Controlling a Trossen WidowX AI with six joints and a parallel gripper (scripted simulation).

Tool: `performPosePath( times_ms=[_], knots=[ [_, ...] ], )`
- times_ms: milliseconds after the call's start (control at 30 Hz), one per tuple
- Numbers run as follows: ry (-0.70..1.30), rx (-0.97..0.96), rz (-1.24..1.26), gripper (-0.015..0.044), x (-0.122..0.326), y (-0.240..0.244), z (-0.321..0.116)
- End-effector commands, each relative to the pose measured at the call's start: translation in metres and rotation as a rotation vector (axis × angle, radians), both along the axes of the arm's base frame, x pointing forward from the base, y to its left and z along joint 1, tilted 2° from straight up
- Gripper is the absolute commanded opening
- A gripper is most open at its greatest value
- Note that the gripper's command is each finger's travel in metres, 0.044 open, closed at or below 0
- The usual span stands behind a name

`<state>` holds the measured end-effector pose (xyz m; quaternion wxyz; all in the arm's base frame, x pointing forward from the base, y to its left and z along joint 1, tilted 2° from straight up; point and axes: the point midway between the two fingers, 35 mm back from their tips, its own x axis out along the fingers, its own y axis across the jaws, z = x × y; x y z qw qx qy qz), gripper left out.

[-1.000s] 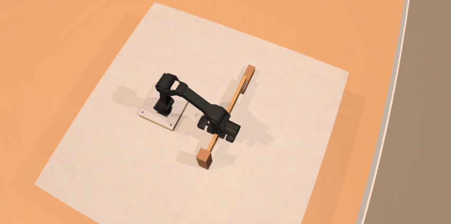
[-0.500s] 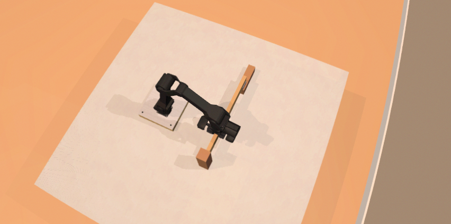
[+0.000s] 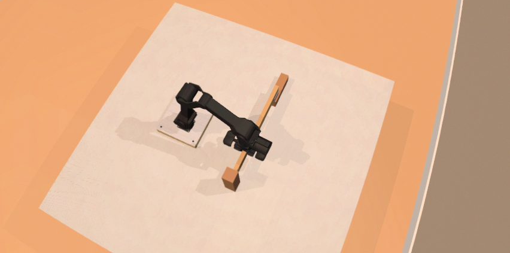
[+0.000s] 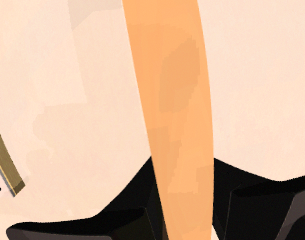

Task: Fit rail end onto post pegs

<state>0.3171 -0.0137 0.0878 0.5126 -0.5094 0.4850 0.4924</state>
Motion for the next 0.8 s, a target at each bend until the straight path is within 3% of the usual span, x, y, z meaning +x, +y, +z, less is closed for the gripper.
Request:
performPosePath(
  times_ms=[0,767],
  knots=[
    [-0.012,-0.001,-0.001,0.0000,0.0019,0.0015,0.0041],
    [-0.012,0.000,-0.001,0.0000,0.0015,0.0028,0.0009]
  ],
)
